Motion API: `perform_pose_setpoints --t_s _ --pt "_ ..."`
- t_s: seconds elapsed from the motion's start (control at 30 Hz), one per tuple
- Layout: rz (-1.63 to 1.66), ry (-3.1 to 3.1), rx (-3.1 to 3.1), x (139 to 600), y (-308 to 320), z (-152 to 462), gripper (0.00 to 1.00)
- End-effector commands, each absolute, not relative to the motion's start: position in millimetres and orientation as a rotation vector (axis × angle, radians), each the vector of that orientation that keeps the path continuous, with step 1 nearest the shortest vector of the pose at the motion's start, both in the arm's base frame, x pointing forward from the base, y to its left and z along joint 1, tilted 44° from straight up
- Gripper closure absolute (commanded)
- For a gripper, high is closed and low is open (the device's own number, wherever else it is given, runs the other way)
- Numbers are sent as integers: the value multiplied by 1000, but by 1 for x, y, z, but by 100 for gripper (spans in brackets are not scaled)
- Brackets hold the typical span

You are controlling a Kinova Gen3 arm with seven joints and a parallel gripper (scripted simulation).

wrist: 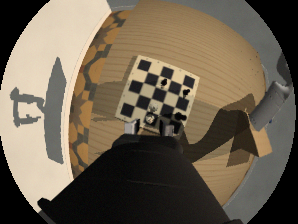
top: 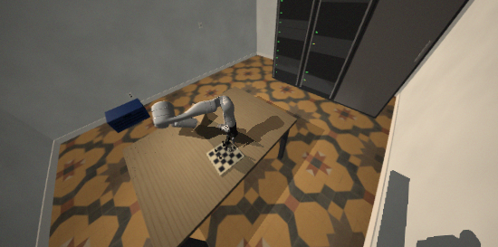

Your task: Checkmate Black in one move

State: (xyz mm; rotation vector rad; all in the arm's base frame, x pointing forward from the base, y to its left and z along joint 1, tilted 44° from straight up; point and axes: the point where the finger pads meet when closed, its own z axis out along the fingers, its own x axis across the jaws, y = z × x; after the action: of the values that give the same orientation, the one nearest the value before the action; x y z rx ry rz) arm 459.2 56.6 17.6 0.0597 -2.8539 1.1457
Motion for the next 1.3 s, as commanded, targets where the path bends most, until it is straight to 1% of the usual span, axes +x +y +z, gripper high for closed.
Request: perform_pose_setpoints --t_s 0.0,1.27 --pt "1151 -2861 53 461 52 13 21" --pt "1159 -2852 53 458 24 -12 21"
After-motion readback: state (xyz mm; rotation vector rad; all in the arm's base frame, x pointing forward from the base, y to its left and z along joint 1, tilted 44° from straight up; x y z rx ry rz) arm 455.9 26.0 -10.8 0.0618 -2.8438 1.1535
